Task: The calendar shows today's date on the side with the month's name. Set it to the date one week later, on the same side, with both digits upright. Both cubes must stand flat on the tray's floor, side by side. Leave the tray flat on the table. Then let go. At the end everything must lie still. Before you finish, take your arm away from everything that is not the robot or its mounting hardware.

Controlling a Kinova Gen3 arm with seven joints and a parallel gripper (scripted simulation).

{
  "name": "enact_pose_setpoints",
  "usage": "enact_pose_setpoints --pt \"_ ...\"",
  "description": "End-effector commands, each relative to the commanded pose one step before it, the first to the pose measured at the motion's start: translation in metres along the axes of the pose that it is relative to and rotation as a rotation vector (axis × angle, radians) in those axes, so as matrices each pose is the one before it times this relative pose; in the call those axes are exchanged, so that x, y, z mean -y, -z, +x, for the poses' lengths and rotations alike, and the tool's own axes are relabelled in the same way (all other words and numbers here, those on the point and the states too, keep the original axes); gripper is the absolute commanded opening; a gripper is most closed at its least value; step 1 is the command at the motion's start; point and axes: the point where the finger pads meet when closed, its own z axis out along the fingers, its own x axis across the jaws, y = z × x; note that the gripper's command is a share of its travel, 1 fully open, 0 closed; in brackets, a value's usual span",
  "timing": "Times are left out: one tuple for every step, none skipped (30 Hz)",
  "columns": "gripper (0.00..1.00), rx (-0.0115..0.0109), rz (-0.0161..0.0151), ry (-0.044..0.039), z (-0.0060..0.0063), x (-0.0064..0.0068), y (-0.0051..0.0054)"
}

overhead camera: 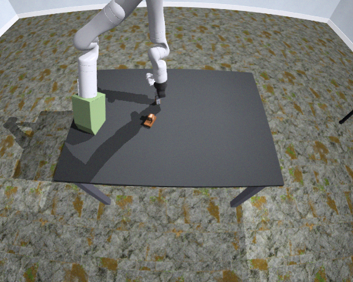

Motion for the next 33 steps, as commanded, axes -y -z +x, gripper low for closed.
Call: enact_pose_setpoints --pt "0.57 0.00068 -0.00116 -0.00001 -0.00028 -0.00045 0.00042" --pt "0.57 0.0 0.0 0.0 0.0 0.0 0.0" --pt "0.57 0.0 0.0 0.0 0.0 0.0 0.0" --pt "0.57 0.0 0.0 0.0 0.0 0.0 0.0" --pt "0.57 0.0 0.0 0.0 0.0 0.0 0.0" --pt "0.57 0.0 0.0 0.0 0.0 0.0 -0.00002" --pt "0.57 0.0 0.0 0.0 0.0 0.0 -0.00004" --pt "0.57 0.0 0.0 0.0 0.0 0.0 -0.00008" --pt "0.57 0.0 0.0 0.0 0.0 0.0 -0.00012" --pt "0.57 0.0 0.0 0.0 0.0 0.0 -0.00016" --pt "0.57 0.0 0.0 0.0 0.0 0.0 -0.0002" --pt "0.57 0.0 0.0 0.0 0.0 0.0 -0.00023" --pt "0.57 0.0 0.0 0.0 0.0 0.0 -0.00027" --pt "0.57 0.0 0.0 0.0 0.0 0.0 -0.00029" --pt "0.57 0.0 0.0 0.0 0.0 0.0 -0.00031" --pt "0.57 0.0 0.0 0.0 0.0 0.0 0.0" --pt "0.57 0.0 0.0 0.0 0.0 0.0 0.0" --pt "0.57 0.0 0.0 0.0 0.0 0.0 -0.00032" --pt "0.57 0.0 0.0 0.0 0.0 0.0 -0.00032" --pt "0.57 0.0 0.0 0.0 0.0 0.0 -0.00031" --pt "0.57 0.0 0.0 0.0 0.0 0.0 -0.00029" --pt "0.57 0.0 0.0 0.0 0.0 0.0 -0.00027" --pt "0.57 0.0 0.0 0.0 0.0 0.0 -0.00023" --pt "0.57 0.0 0.0 0.0 0.0 0.0 -0.0002" --pt "0.57 0.0 0.0 0.0 0.0 0.0 -0.00016" --pt "0.57 0.0 0.0 0.0 0.0 0.0 -0.00012" --pt "0.57 0.0 0.0 0.0 0.0 0.0 -0.00008" --pt "0.57 0.0 0.0 0.0 0.0 0.0 -0.00004" --pt "0.57 0.0 0.0 0.0 0.0 0.0 -0.00002" --pt "0.57 0.0 0.0 0.0 0.0 0.0 0.0" --pt "0.57 0.0 0.0 0.0 0.0 0.0 0.0" --pt "0.57 0.0 0.0 0.0 0.0 0.0 0.0" --pt "0.57 0.0 0.0 0.0 0.0 0.0 0.0"
